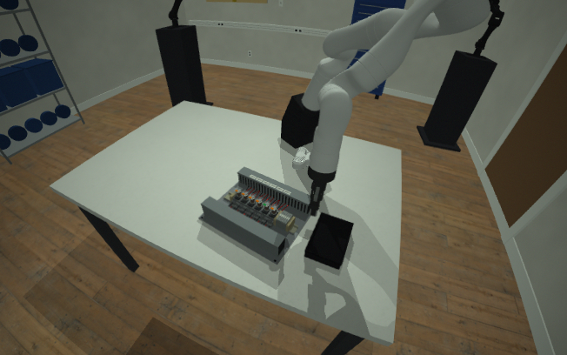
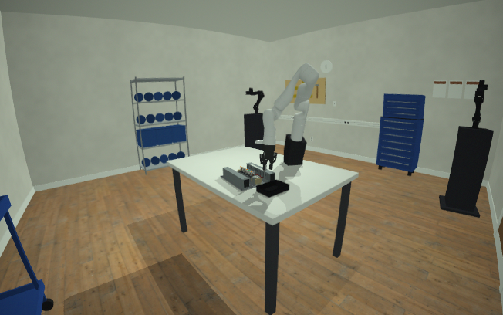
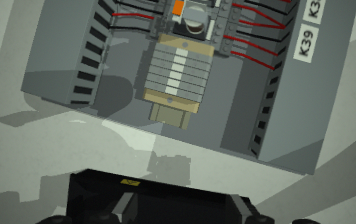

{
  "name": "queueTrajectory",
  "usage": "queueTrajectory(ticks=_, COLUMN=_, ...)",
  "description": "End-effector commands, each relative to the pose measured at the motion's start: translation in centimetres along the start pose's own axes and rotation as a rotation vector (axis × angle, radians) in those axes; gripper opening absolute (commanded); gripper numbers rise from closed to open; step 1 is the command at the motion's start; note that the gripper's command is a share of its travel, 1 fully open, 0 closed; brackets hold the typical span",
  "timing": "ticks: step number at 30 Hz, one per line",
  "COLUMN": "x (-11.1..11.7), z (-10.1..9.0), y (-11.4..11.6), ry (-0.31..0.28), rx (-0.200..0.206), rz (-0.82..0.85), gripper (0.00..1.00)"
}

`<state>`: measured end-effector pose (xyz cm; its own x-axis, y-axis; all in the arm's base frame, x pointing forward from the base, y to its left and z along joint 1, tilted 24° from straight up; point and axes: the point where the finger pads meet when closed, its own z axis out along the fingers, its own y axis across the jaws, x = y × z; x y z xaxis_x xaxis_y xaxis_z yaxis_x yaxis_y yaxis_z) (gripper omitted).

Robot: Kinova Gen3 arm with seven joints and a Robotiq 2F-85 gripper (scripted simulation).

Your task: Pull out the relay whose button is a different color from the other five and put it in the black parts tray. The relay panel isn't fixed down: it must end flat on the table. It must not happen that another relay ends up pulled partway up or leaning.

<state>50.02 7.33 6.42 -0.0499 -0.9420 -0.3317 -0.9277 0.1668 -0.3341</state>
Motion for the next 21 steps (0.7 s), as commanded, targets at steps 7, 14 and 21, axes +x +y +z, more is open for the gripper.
queueTrajectory(ticks=7, x=1.1, z=-0.3, y=-0.5, ry=-0.003, rx=-0.018, rz=0.046, gripper=0.61)
queueTrajectory(ticks=14, x=2.3, z=-0.6, y=-0.8, ry=-0.003, rx=-0.036, rz=0.091, gripper=0.61)
queueTrajectory(ticks=21, x=3.4, z=-0.9, y=-1.1, ry=-0.001, rx=-0.052, rz=0.131, gripper=0.61)
